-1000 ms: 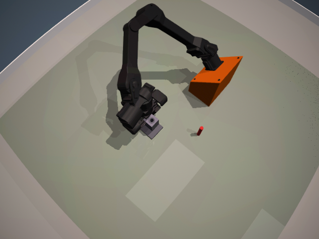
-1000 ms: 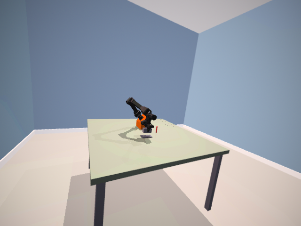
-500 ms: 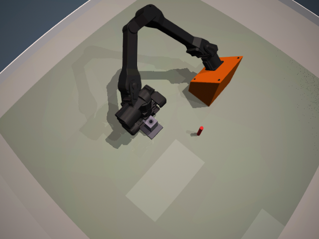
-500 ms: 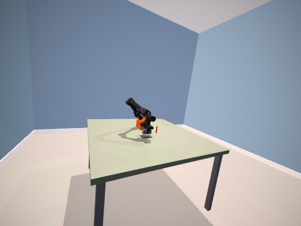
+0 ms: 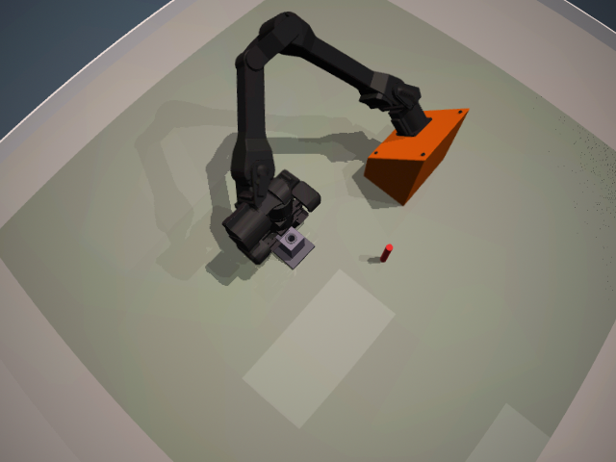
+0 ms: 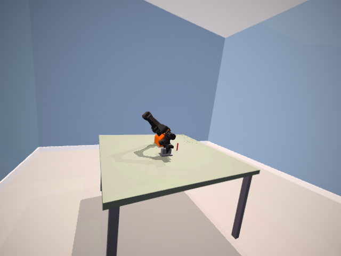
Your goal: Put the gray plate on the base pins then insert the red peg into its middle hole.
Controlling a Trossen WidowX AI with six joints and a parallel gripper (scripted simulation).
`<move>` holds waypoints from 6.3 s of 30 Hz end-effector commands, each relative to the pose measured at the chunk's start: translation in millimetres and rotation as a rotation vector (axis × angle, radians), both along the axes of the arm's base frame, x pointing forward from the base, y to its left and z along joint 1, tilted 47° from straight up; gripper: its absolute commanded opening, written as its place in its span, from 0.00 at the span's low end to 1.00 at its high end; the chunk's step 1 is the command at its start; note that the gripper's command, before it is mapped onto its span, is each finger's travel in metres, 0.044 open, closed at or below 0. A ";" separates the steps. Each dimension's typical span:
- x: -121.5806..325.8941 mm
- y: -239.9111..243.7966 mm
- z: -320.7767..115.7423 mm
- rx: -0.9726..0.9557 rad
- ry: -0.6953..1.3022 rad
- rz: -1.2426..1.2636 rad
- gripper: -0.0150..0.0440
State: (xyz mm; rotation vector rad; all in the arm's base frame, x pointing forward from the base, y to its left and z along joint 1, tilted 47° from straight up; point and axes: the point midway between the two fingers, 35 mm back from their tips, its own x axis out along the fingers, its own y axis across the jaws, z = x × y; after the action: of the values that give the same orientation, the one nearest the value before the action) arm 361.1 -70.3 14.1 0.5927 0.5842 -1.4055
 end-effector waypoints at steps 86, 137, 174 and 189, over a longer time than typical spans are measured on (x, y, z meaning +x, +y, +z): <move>-123.2 162.2 -110.3 -0.026 0.347 0.323 1.00; -121.8 137.7 -133.3 -0.028 0.347 0.322 0.25; -122.7 193.2 -85.4 -0.032 0.362 0.324 0.25; -100.7 181.0 -66.9 -0.007 0.380 0.343 0.25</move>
State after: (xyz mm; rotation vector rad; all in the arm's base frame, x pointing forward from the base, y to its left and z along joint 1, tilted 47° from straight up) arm 254.6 111.9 -59.5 0.1934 0.9367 -1.2057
